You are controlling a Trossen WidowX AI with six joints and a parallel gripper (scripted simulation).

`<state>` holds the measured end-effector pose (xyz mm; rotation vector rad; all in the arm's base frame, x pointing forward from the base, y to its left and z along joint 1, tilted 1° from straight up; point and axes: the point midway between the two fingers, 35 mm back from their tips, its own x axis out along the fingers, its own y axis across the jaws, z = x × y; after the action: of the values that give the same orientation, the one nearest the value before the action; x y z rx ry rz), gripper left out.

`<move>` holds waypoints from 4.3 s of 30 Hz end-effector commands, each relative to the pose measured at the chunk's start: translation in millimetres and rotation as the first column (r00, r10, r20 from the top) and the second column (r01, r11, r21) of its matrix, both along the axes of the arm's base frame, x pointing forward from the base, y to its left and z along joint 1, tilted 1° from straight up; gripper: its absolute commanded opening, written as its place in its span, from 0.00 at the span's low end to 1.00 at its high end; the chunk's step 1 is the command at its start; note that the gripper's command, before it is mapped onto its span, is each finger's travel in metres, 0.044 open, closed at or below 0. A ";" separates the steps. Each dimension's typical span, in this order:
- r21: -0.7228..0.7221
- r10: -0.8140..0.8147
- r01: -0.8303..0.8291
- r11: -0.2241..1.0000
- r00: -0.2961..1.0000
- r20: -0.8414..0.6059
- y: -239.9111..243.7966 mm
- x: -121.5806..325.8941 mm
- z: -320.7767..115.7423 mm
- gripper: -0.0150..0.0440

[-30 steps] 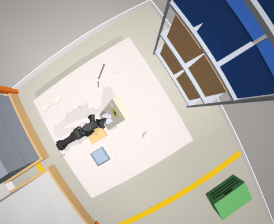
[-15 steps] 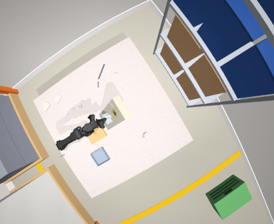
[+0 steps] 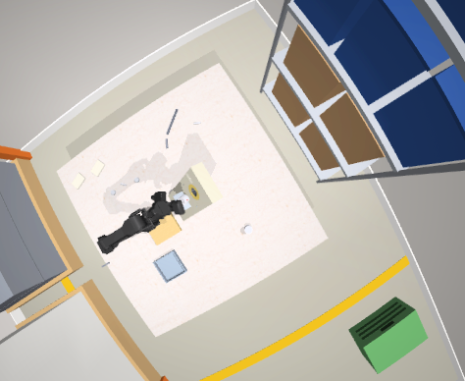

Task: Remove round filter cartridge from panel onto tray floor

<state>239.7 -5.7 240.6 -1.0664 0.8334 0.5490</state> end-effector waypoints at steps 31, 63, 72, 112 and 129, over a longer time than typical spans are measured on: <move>-0.008 0.003 -0.003 1.000 1.000 -0.006 -0.6 0.0 3.1 0.40; -0.013 0.001 0.004 1.000 0.943 0.334 -1.8 28.3 77.4 0.54; -0.014 0.000 0.005 1.000 0.947 0.322 -2.6 25.8 140.1 0.94; 0.466 -0.750 0.797 0.383 0.563 -0.346 -4.2 4.8 0.1 0.77; 0.468 -0.749 0.794 0.389 0.568 -0.340 -4.4 12.8 -12.9 0.70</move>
<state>252.5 -10.1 227.4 0.0099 1.0340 -0.0081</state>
